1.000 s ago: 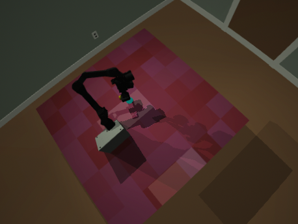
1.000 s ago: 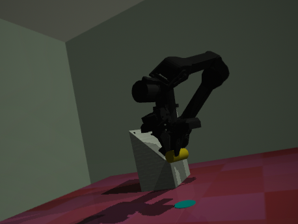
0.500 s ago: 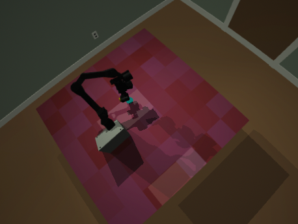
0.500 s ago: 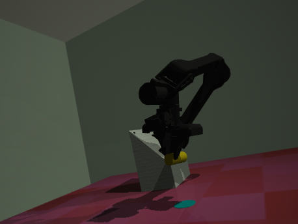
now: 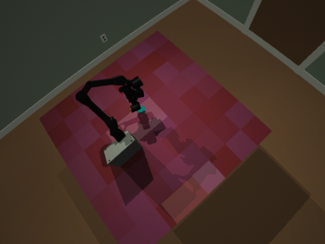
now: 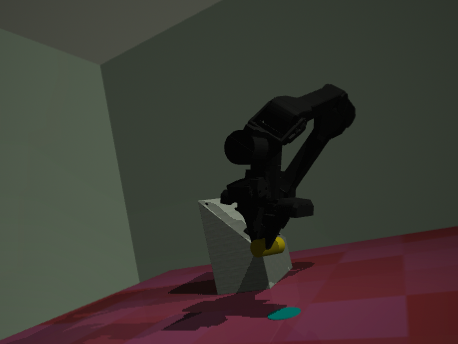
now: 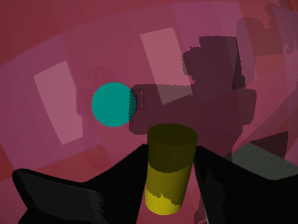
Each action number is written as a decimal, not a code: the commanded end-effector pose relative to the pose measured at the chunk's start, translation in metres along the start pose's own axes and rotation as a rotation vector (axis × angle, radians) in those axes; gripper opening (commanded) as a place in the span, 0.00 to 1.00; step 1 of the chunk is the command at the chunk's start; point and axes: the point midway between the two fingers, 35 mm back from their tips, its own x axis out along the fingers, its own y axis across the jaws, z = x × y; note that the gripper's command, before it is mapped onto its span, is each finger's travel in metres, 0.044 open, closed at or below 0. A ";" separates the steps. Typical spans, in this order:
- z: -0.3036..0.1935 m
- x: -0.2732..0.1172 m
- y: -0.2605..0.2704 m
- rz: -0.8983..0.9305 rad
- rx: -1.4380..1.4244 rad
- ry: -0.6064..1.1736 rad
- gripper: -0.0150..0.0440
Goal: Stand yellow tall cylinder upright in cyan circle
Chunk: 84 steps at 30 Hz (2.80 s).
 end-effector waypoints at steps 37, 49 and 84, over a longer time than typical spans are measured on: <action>-0.004 0.014 -0.009 -0.197 -0.018 -0.175 0.43; -0.004 0.016 -0.010 -0.239 -0.021 -0.238 0.43; -0.001 0.018 -0.011 -0.316 -0.017 -0.447 0.43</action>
